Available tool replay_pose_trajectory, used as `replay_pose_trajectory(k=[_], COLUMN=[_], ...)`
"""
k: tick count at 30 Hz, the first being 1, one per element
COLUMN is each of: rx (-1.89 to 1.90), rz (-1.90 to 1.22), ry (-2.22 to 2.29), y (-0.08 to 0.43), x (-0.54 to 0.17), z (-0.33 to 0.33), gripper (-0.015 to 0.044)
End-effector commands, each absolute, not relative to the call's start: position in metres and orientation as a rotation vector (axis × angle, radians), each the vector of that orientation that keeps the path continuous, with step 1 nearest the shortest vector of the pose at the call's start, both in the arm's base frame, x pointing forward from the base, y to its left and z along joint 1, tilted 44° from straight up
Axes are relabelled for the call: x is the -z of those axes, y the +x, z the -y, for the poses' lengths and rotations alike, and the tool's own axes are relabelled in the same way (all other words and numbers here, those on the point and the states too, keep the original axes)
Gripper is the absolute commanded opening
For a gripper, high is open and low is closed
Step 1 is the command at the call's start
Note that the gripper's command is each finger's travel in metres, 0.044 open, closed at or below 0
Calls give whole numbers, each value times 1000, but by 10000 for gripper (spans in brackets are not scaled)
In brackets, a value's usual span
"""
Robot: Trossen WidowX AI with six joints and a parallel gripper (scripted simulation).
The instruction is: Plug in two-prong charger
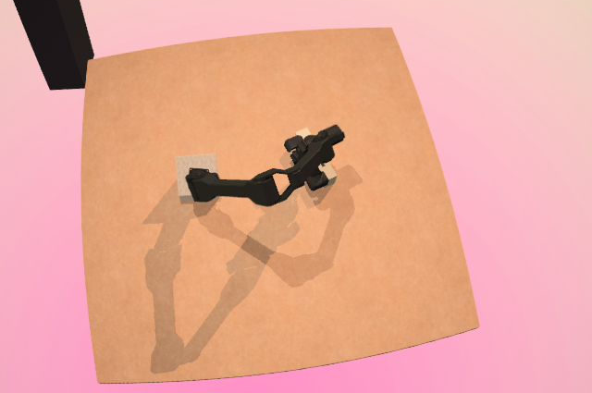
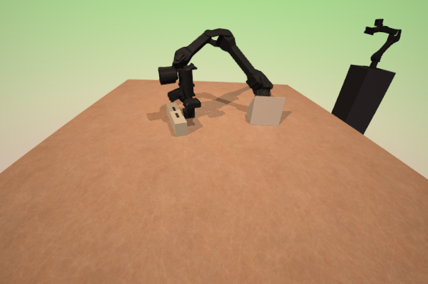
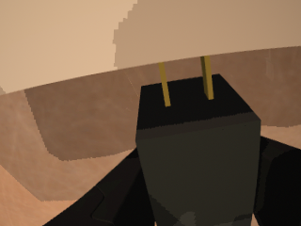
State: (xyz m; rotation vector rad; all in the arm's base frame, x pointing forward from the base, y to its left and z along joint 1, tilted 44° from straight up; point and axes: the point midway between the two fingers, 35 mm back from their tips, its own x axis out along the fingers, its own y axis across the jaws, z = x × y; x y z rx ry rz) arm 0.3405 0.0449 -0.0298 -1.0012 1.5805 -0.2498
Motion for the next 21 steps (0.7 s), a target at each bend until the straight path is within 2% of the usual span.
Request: replay_pose_trajectory(k=[1,21], rx=[255,255], rz=[-1576,-1576], ry=[-1001,-1001], y=[342,345], x=[29,30], z=[-45,-46], gripper=[0,0])
